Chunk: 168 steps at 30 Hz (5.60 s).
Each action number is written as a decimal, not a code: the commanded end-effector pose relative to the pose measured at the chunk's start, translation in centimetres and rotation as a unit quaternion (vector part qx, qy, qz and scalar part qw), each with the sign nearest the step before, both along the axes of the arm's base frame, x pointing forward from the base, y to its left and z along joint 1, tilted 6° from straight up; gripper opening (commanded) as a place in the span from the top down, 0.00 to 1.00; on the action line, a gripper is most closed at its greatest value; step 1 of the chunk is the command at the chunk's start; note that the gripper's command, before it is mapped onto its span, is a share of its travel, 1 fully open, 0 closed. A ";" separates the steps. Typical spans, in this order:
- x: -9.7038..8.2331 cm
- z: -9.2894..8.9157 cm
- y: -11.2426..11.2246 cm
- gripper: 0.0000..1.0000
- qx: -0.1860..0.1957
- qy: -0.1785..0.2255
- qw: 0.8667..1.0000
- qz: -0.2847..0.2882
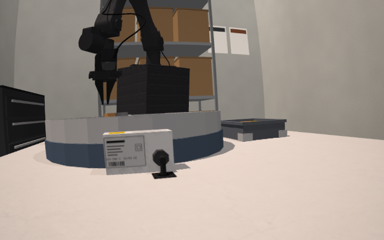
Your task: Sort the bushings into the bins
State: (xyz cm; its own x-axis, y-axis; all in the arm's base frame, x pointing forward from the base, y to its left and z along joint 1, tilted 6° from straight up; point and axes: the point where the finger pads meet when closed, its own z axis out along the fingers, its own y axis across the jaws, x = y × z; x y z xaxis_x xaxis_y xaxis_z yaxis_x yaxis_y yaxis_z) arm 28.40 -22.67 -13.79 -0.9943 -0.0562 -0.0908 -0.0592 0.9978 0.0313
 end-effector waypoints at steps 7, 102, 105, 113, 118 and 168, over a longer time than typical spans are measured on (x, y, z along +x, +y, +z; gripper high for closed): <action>0.2 0.3 -0.5 0.86 0.001 -0.007 1.000 -0.002; 0.8 -1.8 -0.2 0.86 -0.002 -0.010 1.000 -0.002; 0.8 -1.8 -0.2 0.86 -0.002 -0.010 1.000 -0.002; 0.8 -1.8 -0.2 0.86 -0.002 -0.010 1.000 -0.002; 0.8 -1.8 -0.2 0.86 -0.002 -0.010 1.000 -0.002; 1.1 -3.8 -0.1 0.86 -0.002 -0.009 1.000 -0.002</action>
